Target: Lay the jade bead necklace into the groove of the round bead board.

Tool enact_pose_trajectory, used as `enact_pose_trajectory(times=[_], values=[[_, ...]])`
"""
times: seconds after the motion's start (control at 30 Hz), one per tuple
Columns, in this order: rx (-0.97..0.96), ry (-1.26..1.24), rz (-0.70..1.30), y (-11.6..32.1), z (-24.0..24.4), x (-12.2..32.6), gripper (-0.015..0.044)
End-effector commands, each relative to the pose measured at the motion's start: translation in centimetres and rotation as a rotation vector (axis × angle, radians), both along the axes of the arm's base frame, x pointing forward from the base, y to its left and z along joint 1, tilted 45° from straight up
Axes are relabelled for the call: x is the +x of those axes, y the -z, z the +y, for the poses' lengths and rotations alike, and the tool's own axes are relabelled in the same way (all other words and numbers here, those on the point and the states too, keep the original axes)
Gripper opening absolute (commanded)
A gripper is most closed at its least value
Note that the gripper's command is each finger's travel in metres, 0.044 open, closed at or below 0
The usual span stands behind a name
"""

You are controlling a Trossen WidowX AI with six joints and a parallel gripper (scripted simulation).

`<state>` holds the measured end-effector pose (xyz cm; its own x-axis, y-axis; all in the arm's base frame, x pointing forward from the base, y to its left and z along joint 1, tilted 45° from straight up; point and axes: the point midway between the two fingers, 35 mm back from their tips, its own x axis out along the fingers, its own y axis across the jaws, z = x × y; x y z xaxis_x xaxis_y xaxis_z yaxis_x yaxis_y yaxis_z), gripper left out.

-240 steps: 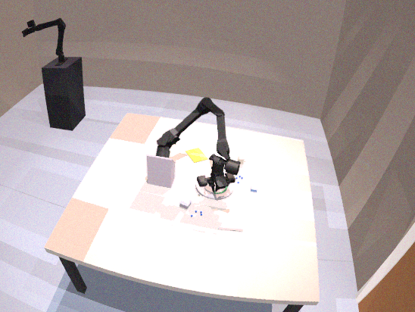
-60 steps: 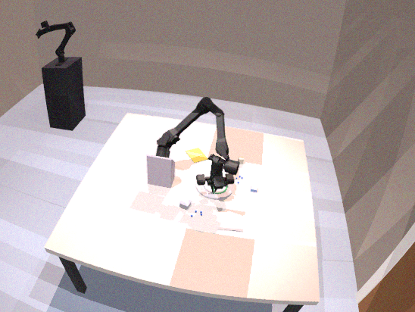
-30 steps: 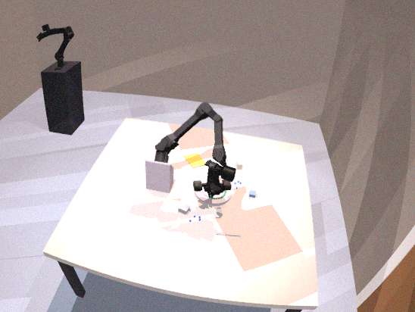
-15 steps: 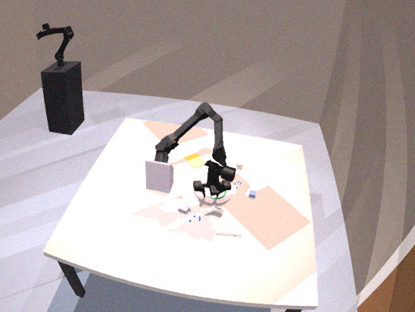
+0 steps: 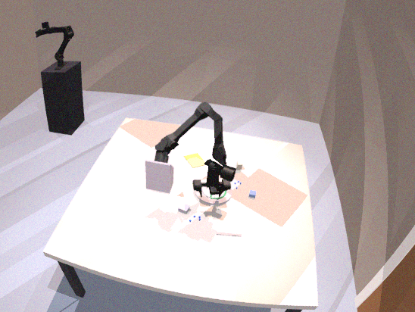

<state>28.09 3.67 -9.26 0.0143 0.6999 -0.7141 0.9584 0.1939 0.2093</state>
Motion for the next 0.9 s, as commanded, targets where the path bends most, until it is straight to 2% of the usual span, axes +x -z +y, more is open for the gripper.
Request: enact_pose_trajectory(times=[0.0,0.47,0.7,0.87], values=[[-0.003,-0.005,-0.005,0.0,-0.1,0.1,0.0440],[-0.003,-0.005,-0.005,0.0,-0.1,0.1,0.0440],[-0.003,0.051,0.049,-3.0,-1.5,0.3,0.0256],[-0.003,0.053,0.051,-2.6,-1.0,0.3,0.0125]])
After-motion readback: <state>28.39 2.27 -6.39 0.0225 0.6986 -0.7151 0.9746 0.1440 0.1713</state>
